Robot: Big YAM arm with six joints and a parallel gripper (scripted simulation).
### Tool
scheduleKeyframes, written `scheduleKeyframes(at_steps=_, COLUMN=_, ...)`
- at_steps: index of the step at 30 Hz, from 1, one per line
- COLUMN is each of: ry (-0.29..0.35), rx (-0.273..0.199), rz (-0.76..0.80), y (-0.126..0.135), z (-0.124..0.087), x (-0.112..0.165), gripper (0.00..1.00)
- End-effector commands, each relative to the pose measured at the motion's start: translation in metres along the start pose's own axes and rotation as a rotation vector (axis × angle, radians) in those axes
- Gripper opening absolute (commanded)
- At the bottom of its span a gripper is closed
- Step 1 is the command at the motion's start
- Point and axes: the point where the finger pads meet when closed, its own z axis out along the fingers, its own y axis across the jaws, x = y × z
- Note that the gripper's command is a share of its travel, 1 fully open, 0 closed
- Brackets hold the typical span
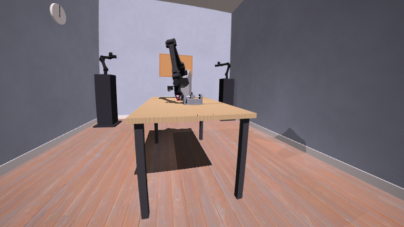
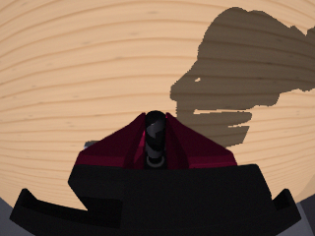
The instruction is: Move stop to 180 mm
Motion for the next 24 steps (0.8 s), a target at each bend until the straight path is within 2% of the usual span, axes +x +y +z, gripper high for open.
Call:
scheduleKeyframes(at_steps=1, ry=0.006, rx=-0.053, rz=0.005, y=0.035, z=-0.002, x=0.006, gripper=0.06)
scheduleKeyframes(at_steps=15, ry=0.005, rx=-0.065, rz=0.006, y=0.048, z=-0.005, x=0.005, gripper=0.06)
scheduleKeyframes(at_steps=18, ry=0.007, rx=-0.054, rz=0.006, y=0.050, z=-0.007, x=0.006, gripper=0.06)
scheduleKeyframes(at_steps=20, ry=0.002, rx=-0.076, rz=0.011, y=0.060, z=-0.016, x=0.002, gripper=0.06)
scheduleKeyframes(at_steps=24, ry=-0.001, rx=-0.089, rz=0.009, y=0.067, z=-0.022, x=0.000, gripper=0.06)
